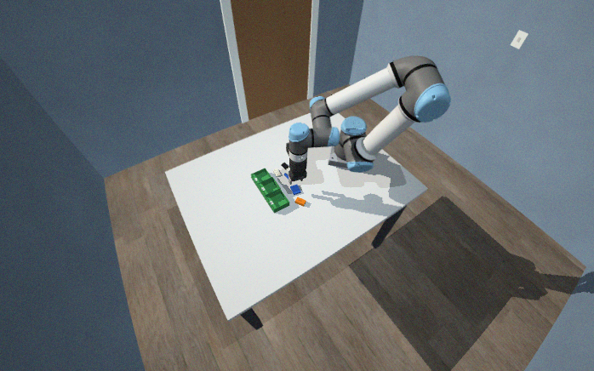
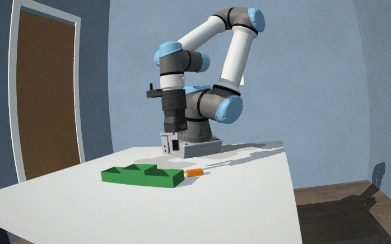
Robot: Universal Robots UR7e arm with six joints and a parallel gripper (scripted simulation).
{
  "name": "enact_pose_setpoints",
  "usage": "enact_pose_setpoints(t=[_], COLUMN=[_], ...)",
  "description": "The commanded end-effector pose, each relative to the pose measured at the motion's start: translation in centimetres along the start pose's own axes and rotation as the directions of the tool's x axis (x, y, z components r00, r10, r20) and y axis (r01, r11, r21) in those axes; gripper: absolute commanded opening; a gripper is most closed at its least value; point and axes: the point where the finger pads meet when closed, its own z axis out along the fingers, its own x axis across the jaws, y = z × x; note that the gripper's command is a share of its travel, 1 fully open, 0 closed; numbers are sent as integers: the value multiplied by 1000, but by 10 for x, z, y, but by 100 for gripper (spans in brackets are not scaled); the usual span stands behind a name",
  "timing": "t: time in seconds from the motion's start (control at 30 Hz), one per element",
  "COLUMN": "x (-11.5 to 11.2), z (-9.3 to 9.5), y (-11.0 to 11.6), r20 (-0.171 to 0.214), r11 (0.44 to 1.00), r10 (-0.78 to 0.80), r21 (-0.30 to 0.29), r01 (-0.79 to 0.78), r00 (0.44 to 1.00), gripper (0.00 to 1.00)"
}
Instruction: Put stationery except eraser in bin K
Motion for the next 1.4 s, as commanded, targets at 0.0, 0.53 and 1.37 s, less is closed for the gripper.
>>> enact_pose_setpoints(t=[0.0, 0.53, 1.37], x=[0, 0, -2], z=[0, 0, 58], y=[0, 0, 0], r20=[1, 1, 1], r11=[1000, 1000, 1000], r10=[1, 1, 1], r21=[1, 1, 1], r01=[-1, -1, -1], r00=[1000, 1000, 1000], gripper=[100, 100, 100])
